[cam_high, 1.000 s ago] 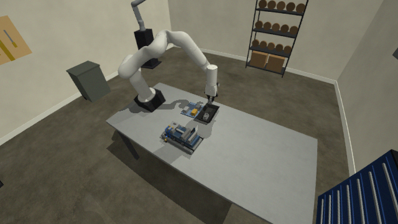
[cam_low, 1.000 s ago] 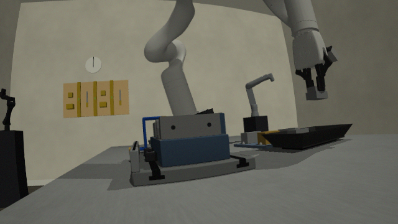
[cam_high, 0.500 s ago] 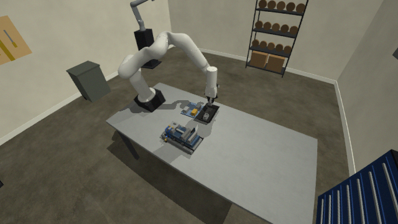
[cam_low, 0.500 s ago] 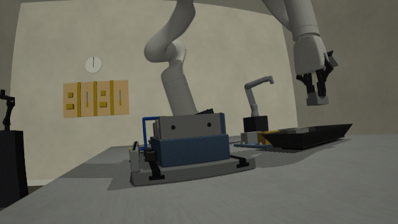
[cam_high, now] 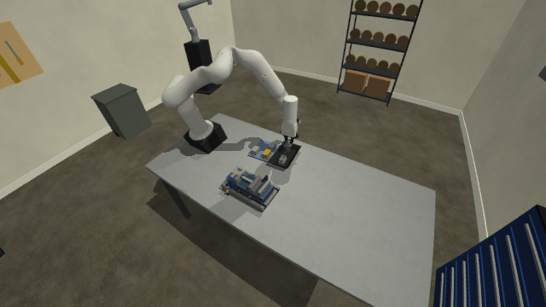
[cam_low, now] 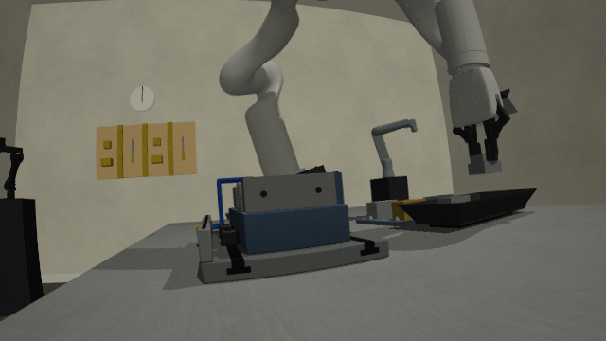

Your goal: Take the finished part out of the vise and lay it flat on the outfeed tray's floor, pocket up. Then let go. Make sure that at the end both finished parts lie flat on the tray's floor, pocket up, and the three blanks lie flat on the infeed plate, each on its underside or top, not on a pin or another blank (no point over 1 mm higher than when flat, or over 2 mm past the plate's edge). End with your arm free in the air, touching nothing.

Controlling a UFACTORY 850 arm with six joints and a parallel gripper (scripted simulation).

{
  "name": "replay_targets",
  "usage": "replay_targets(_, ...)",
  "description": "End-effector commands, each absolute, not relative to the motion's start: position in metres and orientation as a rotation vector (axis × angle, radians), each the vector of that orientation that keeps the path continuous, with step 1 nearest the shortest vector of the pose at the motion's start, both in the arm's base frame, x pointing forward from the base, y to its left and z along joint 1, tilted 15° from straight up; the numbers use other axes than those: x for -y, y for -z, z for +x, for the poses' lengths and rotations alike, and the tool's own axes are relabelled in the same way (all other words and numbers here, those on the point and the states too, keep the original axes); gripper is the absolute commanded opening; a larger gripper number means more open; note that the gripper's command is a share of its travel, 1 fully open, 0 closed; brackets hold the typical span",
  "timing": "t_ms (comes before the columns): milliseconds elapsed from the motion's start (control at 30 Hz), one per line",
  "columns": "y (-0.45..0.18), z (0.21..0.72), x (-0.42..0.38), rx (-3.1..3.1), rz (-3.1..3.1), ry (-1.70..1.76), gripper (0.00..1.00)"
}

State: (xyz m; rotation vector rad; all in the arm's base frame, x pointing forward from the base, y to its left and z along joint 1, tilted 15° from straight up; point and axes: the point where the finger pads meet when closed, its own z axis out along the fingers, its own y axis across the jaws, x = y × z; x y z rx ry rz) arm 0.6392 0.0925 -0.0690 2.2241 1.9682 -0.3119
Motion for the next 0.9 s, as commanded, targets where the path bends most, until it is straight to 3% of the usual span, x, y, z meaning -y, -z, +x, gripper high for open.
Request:
replay_targets(0,0.074,0.640,-0.092,-1.967,2.223,0.308,0.00)
replay_targets(867,0.112,0.638,-0.081,-1.967,2.223,0.308,0.00)
